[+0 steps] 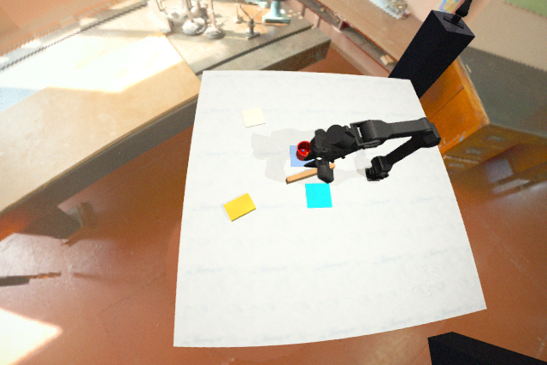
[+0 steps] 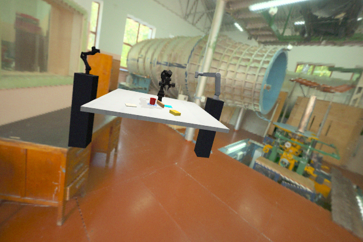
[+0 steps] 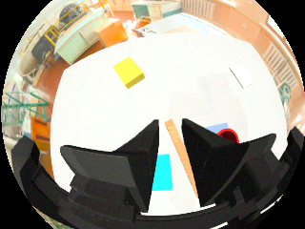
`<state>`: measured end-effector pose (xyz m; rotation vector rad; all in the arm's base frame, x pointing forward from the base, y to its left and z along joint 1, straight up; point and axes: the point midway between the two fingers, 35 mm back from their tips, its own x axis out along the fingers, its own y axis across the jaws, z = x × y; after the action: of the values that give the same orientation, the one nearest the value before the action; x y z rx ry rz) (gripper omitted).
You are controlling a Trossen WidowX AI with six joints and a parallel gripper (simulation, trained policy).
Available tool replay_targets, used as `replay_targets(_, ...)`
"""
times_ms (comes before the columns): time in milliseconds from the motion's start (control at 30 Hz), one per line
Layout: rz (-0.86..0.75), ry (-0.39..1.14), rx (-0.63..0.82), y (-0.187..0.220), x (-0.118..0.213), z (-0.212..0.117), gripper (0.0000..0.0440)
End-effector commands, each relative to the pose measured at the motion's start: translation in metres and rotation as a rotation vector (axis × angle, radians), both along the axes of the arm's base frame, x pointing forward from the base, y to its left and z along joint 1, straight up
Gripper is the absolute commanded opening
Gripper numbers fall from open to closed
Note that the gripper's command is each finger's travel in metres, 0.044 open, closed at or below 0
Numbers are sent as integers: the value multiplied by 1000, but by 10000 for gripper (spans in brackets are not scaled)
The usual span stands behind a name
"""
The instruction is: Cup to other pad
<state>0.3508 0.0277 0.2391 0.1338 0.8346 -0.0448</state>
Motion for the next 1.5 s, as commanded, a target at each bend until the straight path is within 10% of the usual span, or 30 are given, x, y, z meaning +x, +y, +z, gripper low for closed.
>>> replay_targets(0, -5, 58, -8, -1, 0, -5, 105)
replay_targets(1467, 114, 684, -177, -64, -20, -84, 119)
